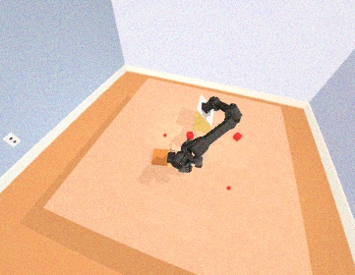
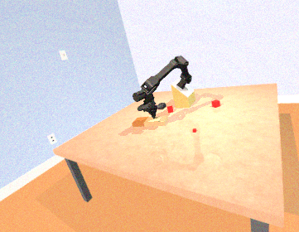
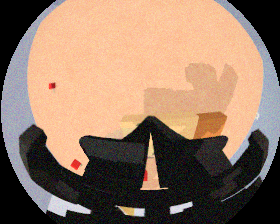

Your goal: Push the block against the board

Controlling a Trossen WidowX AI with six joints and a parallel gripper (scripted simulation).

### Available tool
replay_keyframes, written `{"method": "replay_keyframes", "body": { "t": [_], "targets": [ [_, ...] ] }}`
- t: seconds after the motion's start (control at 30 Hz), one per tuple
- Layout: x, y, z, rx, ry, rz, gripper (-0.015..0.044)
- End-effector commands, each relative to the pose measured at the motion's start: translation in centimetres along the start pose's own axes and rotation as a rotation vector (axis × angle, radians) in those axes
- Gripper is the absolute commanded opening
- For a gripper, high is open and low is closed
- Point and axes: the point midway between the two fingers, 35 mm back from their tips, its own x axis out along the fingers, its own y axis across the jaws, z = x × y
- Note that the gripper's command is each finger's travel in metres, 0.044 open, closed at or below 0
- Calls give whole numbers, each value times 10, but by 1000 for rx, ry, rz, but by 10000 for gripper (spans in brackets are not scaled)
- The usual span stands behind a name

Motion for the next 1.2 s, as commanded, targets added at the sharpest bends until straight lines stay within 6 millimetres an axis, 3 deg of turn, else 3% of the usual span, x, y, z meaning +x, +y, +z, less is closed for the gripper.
{"method": "replay_keyframes", "body": {
  "t": [0.0,0.17,0.37,0.47,0.53,1.17],
  "targets": [
    [2,-12,3,-124,8,0,0],
    [3,-24,7,-291,9,1,0],
    [6,-26,8,-314,9,1,0],
    [46,-26,8,-314,9,3,0],
    [58,-25,7,-314,8,4,0],
    [58,-29,-1,-314,9,4,0]
  ]
}}
